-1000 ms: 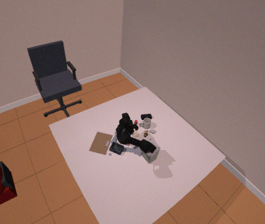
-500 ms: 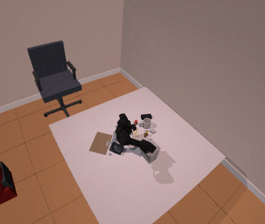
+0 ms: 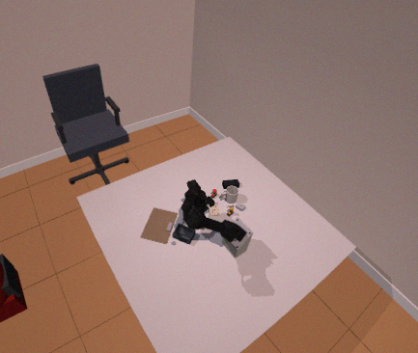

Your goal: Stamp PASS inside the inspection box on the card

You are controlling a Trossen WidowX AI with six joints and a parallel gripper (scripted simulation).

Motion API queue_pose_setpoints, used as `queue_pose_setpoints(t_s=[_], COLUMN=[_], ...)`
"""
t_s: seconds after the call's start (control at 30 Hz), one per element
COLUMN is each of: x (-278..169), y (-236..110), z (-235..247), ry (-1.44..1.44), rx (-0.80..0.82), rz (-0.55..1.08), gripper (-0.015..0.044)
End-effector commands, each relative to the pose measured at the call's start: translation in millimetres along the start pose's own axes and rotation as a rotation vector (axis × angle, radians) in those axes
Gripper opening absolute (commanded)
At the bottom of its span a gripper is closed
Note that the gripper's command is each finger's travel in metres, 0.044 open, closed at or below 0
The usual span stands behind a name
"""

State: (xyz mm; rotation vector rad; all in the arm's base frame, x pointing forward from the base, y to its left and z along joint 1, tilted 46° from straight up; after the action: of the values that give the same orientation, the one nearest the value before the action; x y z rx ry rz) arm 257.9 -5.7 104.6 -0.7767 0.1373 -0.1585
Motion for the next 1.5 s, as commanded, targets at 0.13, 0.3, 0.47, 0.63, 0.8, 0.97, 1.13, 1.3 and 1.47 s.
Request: queue_pose_setpoints(t_s=[0.13,0.3,0.47,0.63,0.8,0.97,1.13,1.3,1.47], x=[-1,-1,-1,-1,-1,-1,-1,-1,-2], y=[6,10,13,16,20,23,26,30,33], z=[-1,-1,-1,-1,0,0,0,0,0], ry=[0.009,0.008,0.008,0.007,0.006,0.005,0.004,0.004,0.003], rx=[0.004,0.004,0.004,0.004,0.004,0.004,0.005,0.005,0.006], rz=[0.004,0.003,0.003,0.003,0.003,0.003,0.003,0.003,0.003], gripper=[0.0,0.0,0.0,0.0,0.0,0.0,0.0,0.0,0.0])
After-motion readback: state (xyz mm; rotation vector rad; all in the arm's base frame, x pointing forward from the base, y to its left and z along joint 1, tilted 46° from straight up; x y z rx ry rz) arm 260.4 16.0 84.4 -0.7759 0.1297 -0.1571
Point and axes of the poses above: the point midway between the two fingers, 35 mm back from their tips, its own y axis out along the fingers, its own z axis across the jaws, x = y × z, the point moved 9 cm from there along -y, back along the fingers, and after that the axes turned 8 degrees about y, right-handed, at the moved point
